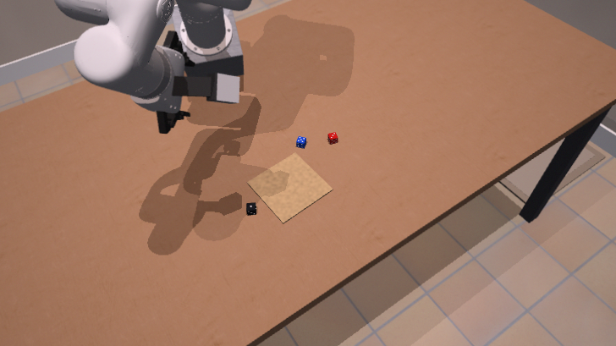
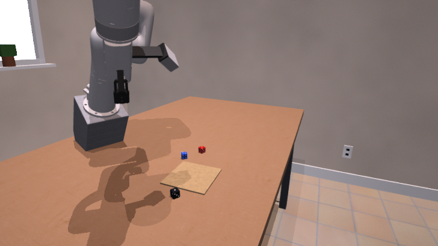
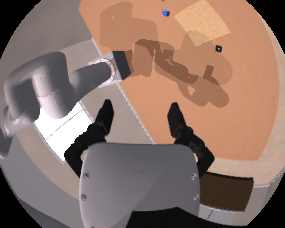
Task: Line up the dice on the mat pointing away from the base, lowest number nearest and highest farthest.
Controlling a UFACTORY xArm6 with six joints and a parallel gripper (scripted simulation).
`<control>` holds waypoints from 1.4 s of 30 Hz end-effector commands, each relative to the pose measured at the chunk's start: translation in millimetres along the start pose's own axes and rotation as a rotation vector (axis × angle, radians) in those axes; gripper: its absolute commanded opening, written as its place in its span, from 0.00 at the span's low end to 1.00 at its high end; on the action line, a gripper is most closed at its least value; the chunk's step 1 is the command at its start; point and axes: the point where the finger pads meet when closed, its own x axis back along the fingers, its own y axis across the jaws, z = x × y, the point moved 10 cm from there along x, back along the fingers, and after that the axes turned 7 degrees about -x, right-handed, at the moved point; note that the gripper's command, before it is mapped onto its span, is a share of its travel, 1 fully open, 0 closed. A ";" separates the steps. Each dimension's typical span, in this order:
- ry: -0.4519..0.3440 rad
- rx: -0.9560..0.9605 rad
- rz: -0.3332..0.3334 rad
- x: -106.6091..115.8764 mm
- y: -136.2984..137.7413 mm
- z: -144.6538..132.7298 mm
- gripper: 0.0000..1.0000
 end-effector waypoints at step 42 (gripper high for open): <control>-0.195 0.673 -0.312 -56.7 37.8 42.7 1.00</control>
